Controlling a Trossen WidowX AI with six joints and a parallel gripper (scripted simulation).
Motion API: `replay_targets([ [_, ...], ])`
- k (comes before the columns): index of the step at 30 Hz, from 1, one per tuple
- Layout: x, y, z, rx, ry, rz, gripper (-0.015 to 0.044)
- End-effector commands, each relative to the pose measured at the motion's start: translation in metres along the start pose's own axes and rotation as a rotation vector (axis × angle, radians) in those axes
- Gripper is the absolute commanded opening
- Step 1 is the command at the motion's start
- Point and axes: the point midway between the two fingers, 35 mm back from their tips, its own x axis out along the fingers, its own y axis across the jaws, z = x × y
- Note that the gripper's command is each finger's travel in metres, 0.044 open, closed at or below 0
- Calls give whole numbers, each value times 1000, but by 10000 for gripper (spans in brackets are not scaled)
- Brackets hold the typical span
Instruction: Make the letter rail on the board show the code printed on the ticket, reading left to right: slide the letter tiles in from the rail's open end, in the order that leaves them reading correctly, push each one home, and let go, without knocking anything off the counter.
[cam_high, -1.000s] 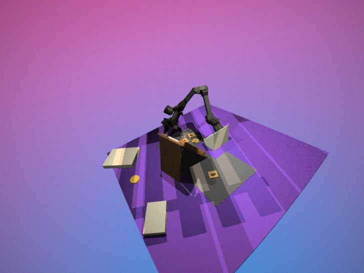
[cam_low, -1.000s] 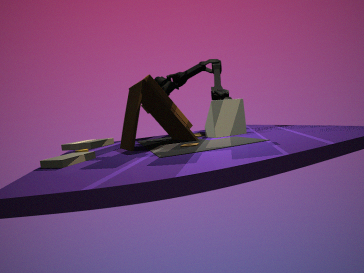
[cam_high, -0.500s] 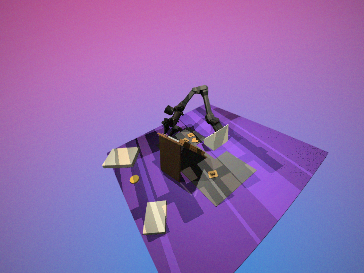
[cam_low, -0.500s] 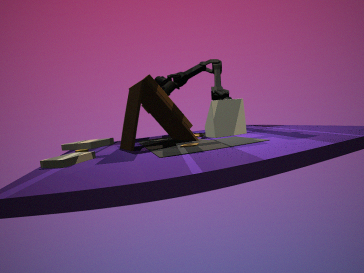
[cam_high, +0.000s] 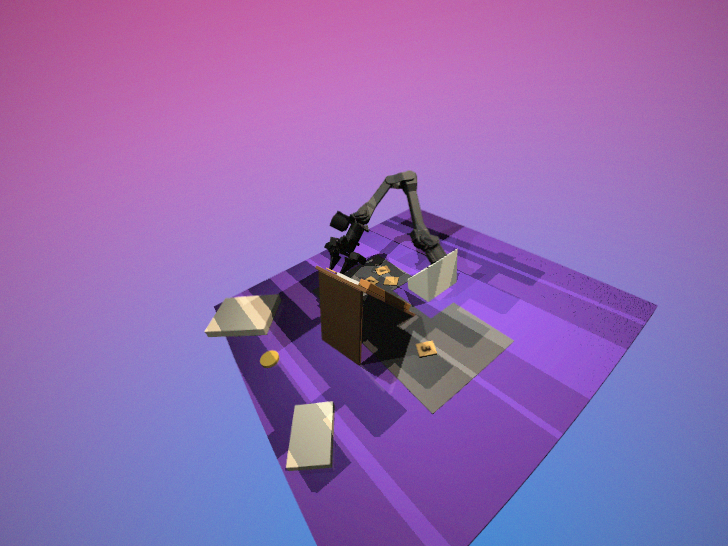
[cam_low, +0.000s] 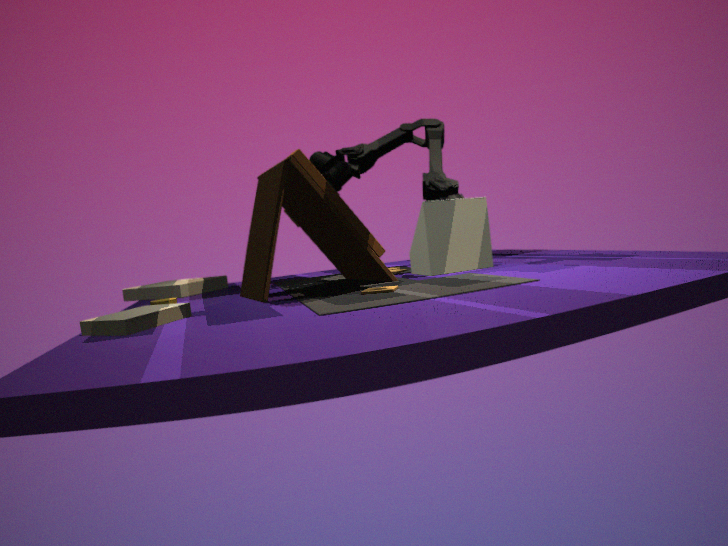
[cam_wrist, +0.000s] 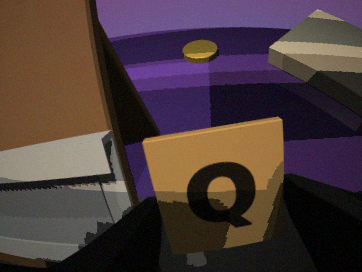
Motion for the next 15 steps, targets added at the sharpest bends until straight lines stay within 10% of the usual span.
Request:
replay_targets([
  [1, 0, 3, -1, 4, 5, -3, 0],
  [15, 1, 10, -1, 5, 5, -2, 0],
])
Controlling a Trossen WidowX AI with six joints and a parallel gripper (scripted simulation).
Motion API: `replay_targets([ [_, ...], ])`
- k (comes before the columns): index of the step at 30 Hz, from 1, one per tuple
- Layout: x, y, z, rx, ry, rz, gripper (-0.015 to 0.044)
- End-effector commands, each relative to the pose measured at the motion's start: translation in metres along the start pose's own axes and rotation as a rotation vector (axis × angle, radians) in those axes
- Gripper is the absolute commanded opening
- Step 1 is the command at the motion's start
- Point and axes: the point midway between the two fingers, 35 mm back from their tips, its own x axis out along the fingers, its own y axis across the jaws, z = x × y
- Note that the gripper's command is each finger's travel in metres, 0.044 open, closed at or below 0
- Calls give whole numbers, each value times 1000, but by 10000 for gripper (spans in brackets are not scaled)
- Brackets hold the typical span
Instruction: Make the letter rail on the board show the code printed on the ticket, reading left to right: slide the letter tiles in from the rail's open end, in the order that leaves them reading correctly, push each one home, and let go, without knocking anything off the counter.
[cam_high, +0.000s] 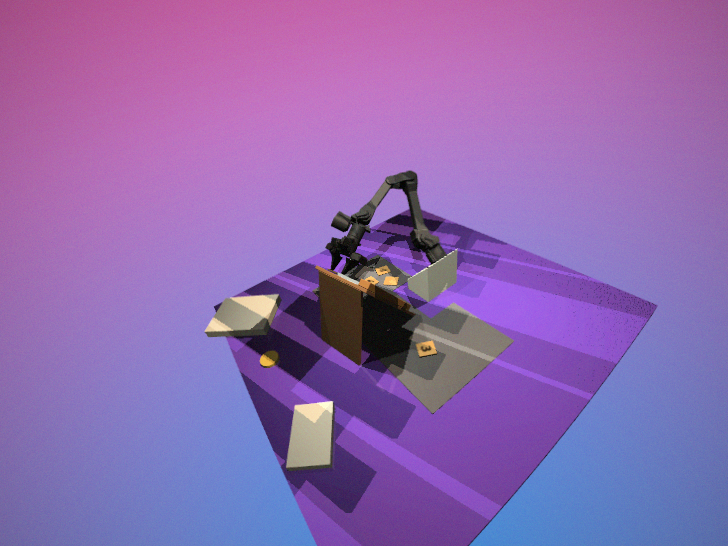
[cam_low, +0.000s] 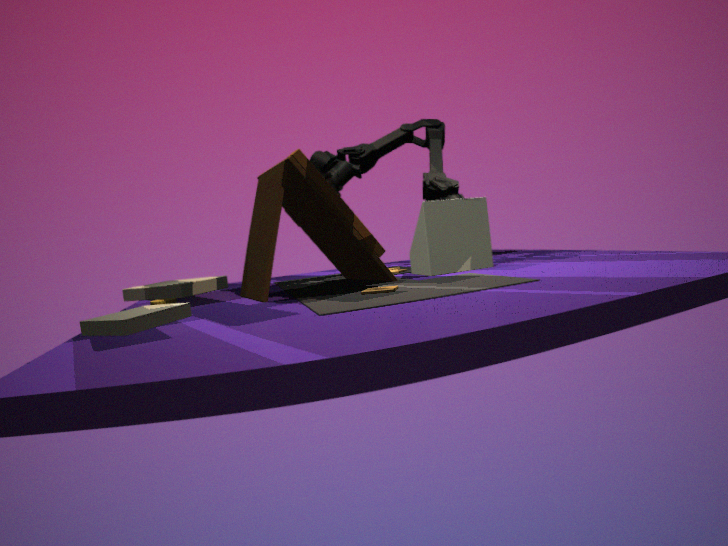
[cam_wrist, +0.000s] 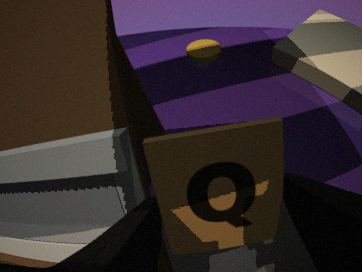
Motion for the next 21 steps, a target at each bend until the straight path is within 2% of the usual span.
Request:
replay_targets([
  [1, 0, 3, -1, 4, 5, -3, 0],
  [21, 1, 13, -1, 5, 5, -2, 0],
])
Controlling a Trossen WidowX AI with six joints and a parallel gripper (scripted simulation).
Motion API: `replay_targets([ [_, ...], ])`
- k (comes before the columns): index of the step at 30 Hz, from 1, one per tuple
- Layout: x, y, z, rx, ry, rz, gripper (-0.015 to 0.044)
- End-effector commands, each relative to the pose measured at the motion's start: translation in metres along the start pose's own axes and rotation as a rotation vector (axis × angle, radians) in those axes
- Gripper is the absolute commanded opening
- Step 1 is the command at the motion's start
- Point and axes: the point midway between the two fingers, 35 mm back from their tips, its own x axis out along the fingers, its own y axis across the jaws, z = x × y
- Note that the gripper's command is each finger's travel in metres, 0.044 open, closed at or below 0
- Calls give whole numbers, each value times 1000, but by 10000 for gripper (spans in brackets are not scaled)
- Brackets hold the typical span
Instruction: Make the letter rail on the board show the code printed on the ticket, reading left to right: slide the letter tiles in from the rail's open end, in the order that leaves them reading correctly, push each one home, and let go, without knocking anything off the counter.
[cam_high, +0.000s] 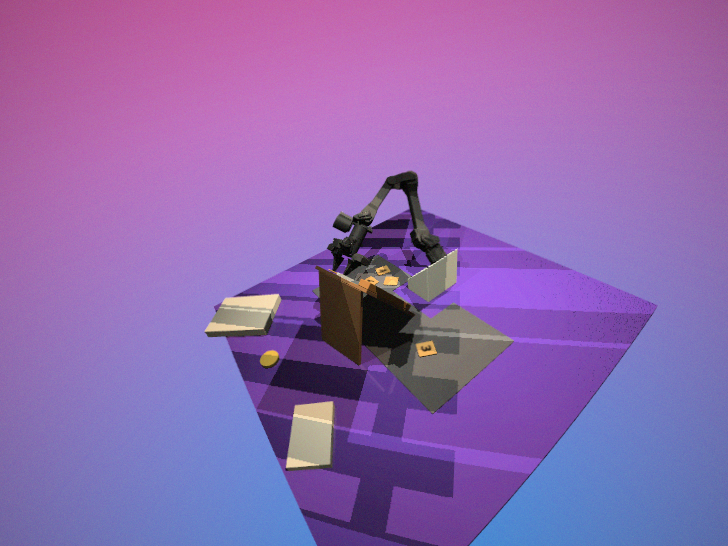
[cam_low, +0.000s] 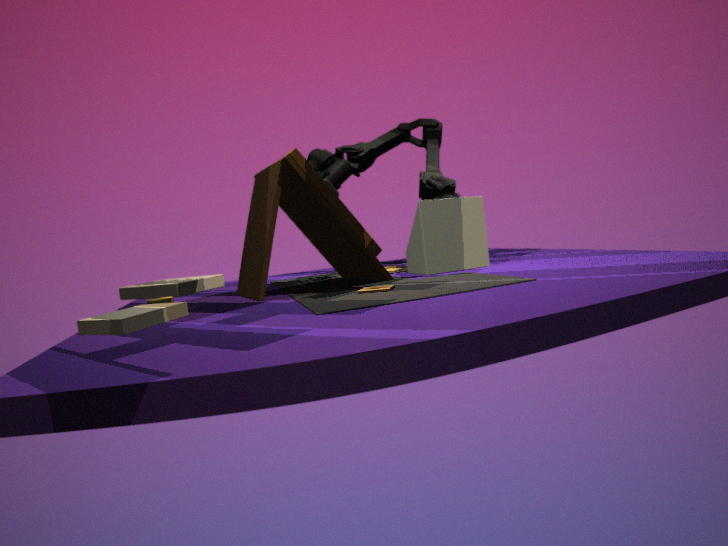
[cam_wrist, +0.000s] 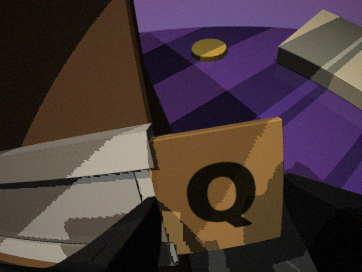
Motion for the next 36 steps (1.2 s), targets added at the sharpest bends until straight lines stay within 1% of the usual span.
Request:
replay_targets([
  [1, 0, 3, -1, 4, 4, -3, 0],
  [36, 1, 20, -1, 5, 5, -2, 0],
])
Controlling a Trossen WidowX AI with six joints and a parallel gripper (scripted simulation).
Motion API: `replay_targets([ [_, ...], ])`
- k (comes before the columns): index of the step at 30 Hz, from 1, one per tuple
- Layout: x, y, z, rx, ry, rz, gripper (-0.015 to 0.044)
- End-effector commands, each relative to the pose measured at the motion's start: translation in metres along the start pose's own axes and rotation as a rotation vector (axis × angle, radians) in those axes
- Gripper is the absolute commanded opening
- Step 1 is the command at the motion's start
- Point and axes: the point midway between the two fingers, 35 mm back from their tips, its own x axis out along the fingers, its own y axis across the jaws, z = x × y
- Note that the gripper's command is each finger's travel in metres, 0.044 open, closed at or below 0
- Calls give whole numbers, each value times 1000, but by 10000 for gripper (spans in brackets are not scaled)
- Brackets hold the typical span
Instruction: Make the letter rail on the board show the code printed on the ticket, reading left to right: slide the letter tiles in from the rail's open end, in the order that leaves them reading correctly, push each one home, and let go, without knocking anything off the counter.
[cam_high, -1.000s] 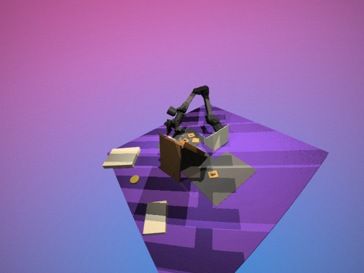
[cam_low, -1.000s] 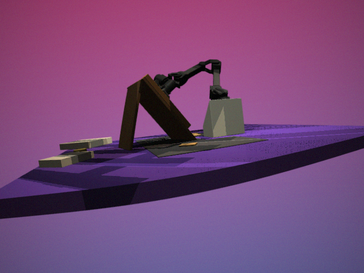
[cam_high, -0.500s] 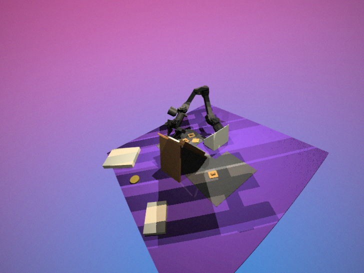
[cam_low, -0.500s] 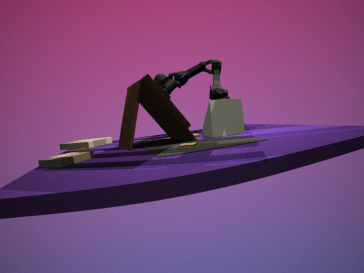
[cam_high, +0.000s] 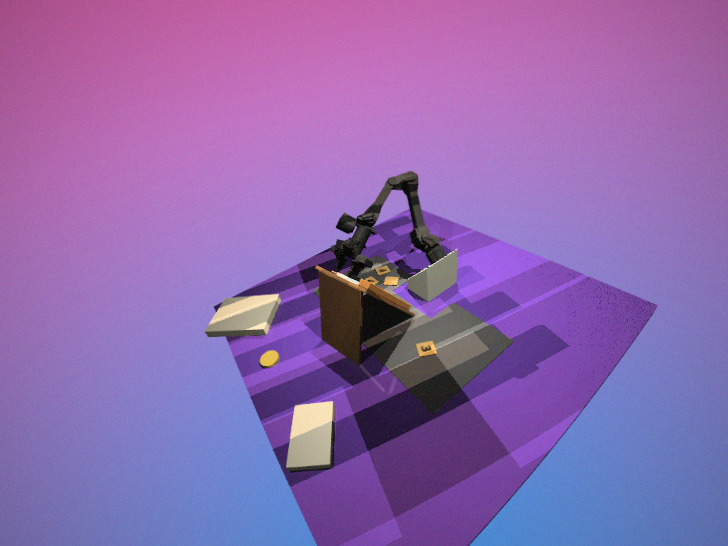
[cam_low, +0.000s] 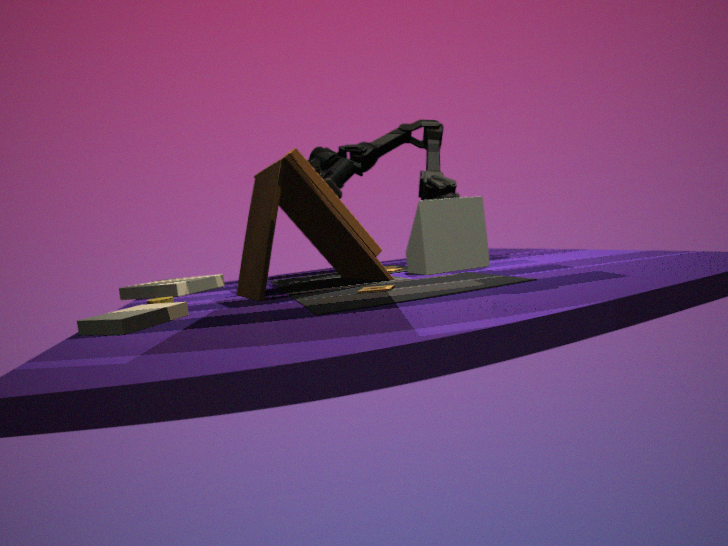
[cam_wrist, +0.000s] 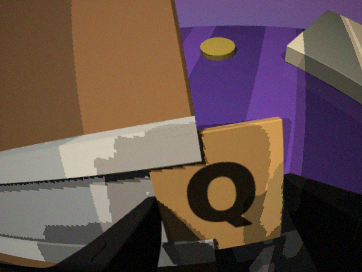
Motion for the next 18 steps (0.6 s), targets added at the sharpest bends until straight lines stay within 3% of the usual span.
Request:
replay_targets([
  [1, 0, 3, -1, 4, 4, -3, 0],
  [18, 1, 11, -1, 5, 4, -3, 0],
])
